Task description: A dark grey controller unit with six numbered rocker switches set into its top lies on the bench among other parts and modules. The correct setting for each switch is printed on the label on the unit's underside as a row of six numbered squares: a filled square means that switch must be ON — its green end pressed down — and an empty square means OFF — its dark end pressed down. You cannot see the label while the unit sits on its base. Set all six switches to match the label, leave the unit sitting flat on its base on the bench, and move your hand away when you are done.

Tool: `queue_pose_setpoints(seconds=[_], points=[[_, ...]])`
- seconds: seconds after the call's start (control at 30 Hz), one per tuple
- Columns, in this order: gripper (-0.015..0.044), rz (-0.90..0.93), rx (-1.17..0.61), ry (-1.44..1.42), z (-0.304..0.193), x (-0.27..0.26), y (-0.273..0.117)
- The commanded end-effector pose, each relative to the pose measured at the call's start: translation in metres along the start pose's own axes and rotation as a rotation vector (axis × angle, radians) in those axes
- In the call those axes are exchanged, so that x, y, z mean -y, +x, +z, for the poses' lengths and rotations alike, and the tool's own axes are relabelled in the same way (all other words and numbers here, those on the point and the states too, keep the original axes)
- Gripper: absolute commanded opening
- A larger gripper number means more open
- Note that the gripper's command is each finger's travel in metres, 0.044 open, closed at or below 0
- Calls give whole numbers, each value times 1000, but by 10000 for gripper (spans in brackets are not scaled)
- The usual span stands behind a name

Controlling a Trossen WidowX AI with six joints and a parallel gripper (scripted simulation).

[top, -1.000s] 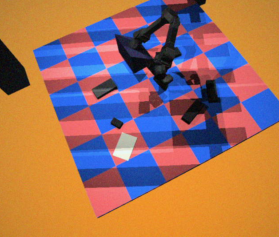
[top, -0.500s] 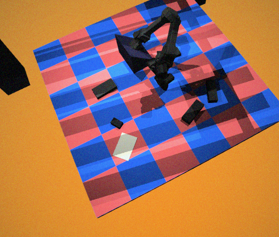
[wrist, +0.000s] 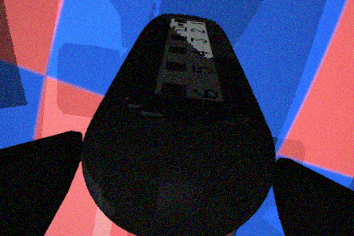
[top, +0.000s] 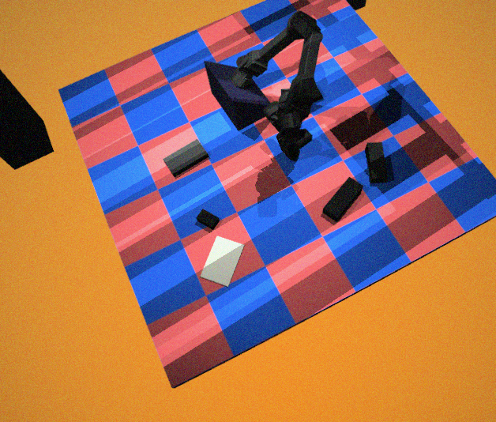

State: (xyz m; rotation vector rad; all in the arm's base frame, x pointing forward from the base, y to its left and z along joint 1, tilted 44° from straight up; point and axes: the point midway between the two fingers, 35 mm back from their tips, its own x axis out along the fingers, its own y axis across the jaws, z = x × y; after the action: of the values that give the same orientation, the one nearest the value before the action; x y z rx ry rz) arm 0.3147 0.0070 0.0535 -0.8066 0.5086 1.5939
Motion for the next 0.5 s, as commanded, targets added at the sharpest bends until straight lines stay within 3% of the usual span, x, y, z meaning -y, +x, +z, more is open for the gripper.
queue_pose_setpoints(seconds=[0.0, 0.47], points=[[338, 2, 18, 4, 6, 0, 2], [338, 2, 19, 4, 18, 0, 0]])
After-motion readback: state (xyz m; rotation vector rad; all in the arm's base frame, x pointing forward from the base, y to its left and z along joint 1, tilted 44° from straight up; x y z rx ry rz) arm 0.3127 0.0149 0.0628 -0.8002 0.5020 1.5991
